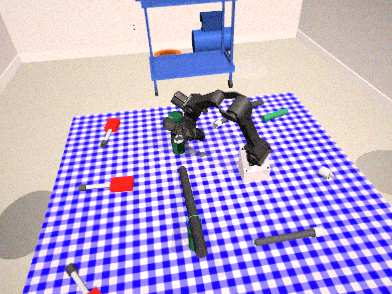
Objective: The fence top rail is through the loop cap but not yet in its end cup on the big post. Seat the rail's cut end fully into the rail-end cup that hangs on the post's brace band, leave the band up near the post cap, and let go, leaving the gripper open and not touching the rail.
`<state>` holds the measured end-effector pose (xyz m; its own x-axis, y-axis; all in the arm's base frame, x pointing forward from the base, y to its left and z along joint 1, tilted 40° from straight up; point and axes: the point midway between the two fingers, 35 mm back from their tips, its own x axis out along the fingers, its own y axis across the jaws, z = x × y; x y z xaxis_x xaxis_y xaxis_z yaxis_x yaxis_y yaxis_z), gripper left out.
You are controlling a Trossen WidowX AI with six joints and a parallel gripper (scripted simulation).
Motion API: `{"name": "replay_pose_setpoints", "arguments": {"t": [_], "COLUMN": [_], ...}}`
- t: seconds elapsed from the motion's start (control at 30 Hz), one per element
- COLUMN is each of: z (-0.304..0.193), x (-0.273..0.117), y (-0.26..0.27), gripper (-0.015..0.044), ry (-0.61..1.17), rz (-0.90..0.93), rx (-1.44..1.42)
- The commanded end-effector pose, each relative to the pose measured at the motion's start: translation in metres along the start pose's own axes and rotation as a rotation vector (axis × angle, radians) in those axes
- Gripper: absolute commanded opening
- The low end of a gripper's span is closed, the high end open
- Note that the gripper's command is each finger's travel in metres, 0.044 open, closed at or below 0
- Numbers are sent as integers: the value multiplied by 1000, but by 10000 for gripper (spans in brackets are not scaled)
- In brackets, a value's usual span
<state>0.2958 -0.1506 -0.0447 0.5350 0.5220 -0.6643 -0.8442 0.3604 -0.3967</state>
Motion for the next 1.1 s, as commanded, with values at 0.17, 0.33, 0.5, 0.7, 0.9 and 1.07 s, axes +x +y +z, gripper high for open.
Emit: {"name": "replay_pose_setpoints", "arguments": {"t": [0.17,0.33,0.5,0.7,0.9,1.07], "z": [0,0,0,7,25,39], "x": [0,0,0,-6,-22,-34], "y": [0,0,0,-4,-14,-20], "gripper": [0,79,210,368,440,440], "ry": [0,0,0,0,0,0], "rz": [0,0,0,0,0,0], "rx": [0,0,0,0,1,2]}}
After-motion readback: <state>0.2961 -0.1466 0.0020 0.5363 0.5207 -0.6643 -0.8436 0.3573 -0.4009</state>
